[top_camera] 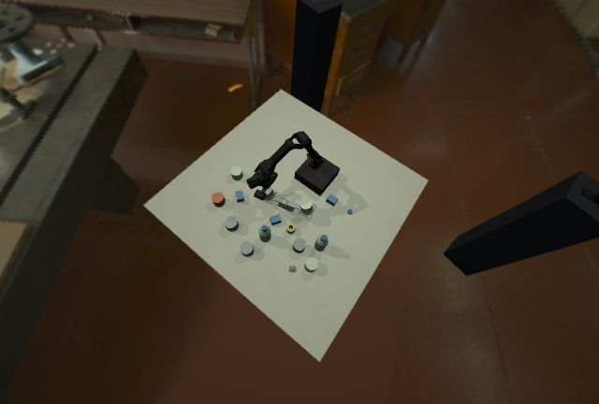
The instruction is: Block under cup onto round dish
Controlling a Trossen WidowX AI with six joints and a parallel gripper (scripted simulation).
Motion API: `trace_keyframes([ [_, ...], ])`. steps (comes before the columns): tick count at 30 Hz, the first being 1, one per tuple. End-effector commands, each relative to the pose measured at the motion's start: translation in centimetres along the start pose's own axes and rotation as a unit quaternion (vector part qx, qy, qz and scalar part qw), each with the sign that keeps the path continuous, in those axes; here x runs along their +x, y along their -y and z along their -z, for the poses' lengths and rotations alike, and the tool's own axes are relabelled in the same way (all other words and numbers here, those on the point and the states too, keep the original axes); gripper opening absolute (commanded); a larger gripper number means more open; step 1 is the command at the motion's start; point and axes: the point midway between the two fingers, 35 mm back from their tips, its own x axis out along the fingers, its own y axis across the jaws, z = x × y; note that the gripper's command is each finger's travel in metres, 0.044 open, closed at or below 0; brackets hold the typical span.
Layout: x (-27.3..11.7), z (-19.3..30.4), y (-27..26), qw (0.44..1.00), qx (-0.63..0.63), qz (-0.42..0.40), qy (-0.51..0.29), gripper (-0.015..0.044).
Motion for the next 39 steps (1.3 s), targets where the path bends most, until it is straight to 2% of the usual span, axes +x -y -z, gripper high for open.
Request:
trace_keyframes([
  [1,0.9,0.1,0.3,1.000,0.002,0.005,0.000,0.0440],
  [16,3.0,0.2,0.4,1.000,0.002,0.005,0.000,0.0440],
  [35,3.0,0.2,0.4,1.000,0.002,0.005,0.000,0.0313],
  [39,2.9,0.1,0.4,1.000,0.002,0.005,0.000,0.0208],
])
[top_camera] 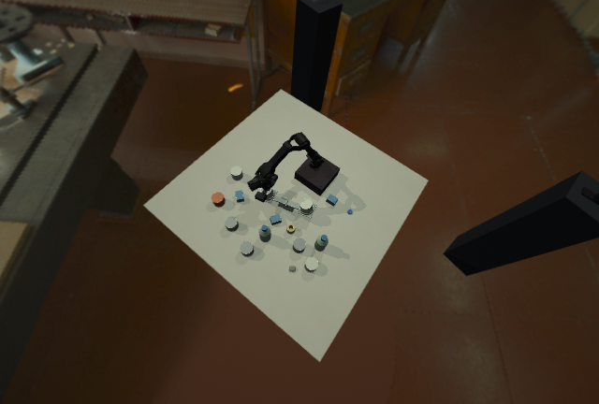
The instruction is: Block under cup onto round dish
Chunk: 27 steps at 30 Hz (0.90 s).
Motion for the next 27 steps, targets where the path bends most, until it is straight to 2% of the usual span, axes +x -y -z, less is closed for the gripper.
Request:
trace_keyframes([
  [1,-0.1,0.0,0.0,1.000,0.001,0.001,0.001,0.0182],
  [8,-0.9,-0.1,-0.1,1.000,0.001,0.001,0.001,0.0000],
  [27,-3.3,-0.3,-0.5,1.000,0.001,0.001,0.001,0.0000],
])
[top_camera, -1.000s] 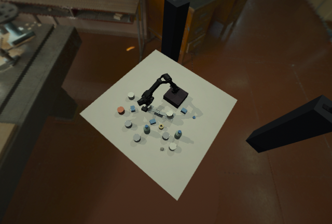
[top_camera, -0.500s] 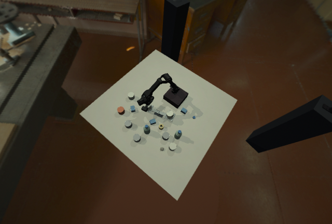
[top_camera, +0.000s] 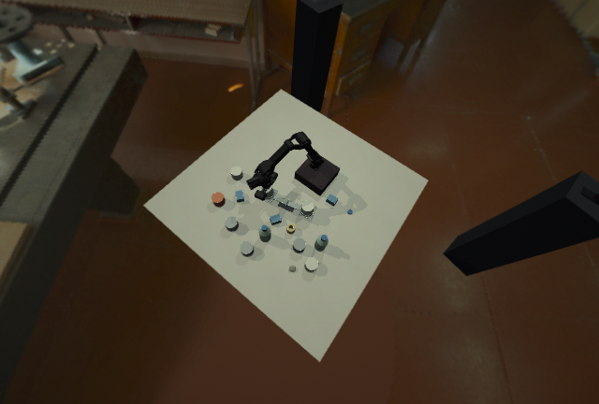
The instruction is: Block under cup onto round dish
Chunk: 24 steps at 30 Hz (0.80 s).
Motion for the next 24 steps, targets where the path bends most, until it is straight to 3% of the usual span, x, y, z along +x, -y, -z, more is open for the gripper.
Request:
trace_keyframes([
  [1,-1.0,-0.3,-0.4,1.000,0.003,-0.006,0.005,0.0000],
  [24,-3.9,-0.3,-0.5,1.000,0.003,-0.007,0.005,0.0000],
])
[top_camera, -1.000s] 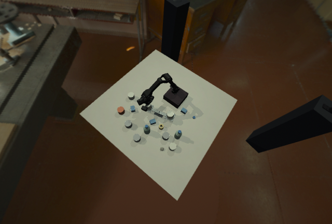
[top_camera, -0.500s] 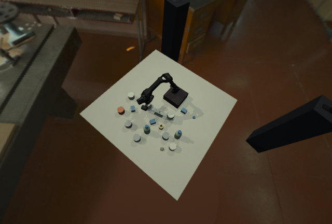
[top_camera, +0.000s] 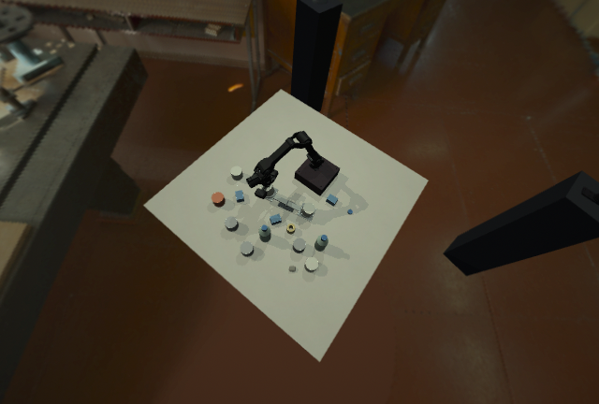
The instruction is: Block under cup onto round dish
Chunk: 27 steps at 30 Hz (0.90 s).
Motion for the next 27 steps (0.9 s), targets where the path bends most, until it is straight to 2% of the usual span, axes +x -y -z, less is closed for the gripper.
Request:
trace_keyframes([
  [1,-1.3,-0.7,-0.4,1.000,0.006,-0.012,0.014,0.0000],
  [27,-4.7,-0.5,-0.2,1.000,0.006,-0.012,0.014,0.0000],
])
